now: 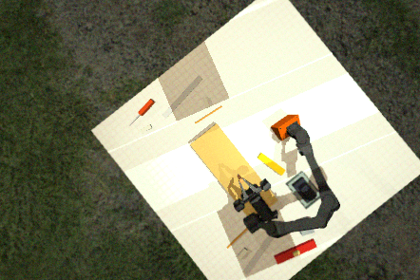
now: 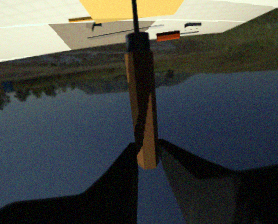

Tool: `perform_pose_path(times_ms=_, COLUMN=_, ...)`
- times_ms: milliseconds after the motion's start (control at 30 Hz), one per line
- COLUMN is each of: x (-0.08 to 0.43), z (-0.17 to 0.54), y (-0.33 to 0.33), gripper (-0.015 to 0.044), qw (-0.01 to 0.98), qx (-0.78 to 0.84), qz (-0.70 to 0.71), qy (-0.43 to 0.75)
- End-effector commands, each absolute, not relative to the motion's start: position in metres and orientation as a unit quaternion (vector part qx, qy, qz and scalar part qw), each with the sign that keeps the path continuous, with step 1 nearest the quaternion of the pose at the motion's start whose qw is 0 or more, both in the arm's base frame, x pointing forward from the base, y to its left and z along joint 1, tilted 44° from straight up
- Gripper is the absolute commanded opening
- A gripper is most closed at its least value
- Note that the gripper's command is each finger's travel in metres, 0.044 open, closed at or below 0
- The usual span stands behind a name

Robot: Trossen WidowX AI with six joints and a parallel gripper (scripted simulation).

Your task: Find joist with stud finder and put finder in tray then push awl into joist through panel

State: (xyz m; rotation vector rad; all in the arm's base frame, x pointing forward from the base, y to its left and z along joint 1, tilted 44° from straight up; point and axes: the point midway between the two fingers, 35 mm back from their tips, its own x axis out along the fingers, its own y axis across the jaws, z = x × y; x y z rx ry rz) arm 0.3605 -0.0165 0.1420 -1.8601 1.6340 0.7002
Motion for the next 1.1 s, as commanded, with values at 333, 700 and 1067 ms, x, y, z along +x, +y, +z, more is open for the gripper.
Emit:
perform_pose_path(times_ms=333, x=0.367, z=0.154, y=0.011, gripper=0.0, qw=0.267, qx=-0.711, qz=0.249, qy=0.601)
perform_pose_path(times_ms=700, x=0.367, z=0.143, y=0.022, gripper=0.0, qw=0.267, qx=-0.711, qz=0.249, qy=0.601)
perform_pose_path(times_ms=1067, x=0.366, z=0.132, y=0.032, gripper=0.0, qw=0.268, qx=-0.711, qz=0.249, qy=0.601)
